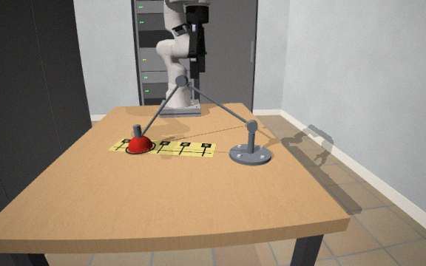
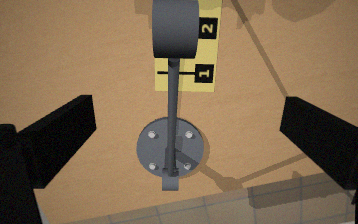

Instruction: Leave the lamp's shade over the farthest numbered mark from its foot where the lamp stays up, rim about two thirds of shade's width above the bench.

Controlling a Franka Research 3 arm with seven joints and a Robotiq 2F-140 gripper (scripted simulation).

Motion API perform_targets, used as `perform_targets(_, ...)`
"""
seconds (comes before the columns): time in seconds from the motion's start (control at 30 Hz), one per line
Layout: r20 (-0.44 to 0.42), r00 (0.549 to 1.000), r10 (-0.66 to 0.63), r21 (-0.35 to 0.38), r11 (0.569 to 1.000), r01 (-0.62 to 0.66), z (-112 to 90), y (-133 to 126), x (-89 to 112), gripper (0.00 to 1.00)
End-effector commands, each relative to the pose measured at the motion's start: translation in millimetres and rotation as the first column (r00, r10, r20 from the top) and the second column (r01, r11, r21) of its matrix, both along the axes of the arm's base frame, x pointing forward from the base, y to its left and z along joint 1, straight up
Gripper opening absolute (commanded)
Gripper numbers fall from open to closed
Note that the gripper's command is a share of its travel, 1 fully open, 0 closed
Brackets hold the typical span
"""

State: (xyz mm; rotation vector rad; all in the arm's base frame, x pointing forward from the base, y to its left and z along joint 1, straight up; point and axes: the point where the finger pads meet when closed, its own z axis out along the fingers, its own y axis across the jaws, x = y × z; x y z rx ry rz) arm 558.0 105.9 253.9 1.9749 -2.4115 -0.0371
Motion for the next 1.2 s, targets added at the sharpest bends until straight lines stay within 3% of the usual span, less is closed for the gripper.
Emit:
perform_targets(0.0,0.014,1.0,-0.007,-0.001,1.0,0.007,-8,0,4,1.0)
perform_targets(0.77,0.0,1.0,-0.004,0.001,1.0,0.004,-63,0,-1,1.0)
perform_targets(1.17,0.023,1.0,-0.013,-0.002,1.0,0.013,-64,0,7,1.0)
